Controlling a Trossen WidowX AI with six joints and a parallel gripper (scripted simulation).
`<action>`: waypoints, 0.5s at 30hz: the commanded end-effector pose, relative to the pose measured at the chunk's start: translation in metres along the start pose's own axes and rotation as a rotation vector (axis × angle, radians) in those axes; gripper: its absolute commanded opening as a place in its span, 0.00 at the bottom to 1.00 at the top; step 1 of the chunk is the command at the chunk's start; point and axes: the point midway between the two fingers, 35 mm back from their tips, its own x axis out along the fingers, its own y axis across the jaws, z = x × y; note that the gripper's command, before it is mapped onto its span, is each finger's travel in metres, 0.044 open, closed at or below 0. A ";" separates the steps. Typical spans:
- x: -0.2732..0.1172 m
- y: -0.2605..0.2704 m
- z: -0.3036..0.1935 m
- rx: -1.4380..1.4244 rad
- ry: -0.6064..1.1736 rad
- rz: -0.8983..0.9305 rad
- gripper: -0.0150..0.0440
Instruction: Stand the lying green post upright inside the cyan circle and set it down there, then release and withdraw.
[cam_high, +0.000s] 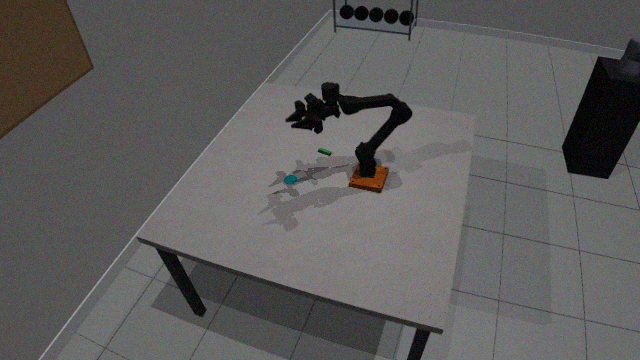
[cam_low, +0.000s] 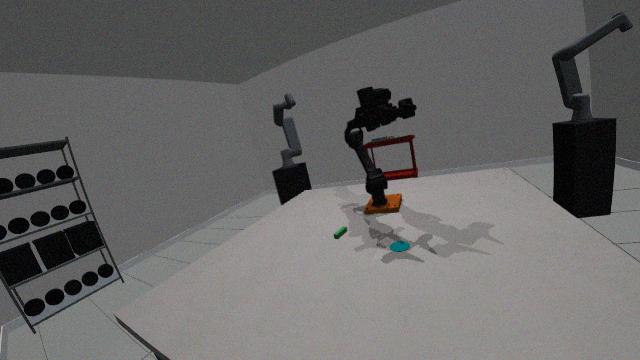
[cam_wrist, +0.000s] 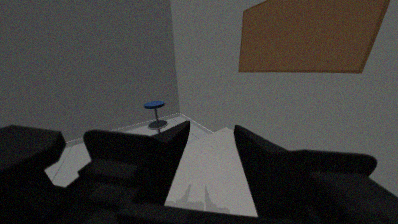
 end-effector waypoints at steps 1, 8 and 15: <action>0.006 -0.025 -0.017 0.012 0.096 -0.086 0.65; 0.007 -0.075 -0.054 0.059 0.295 -0.252 0.65; -0.007 -0.123 -0.090 0.127 0.492 -0.409 0.65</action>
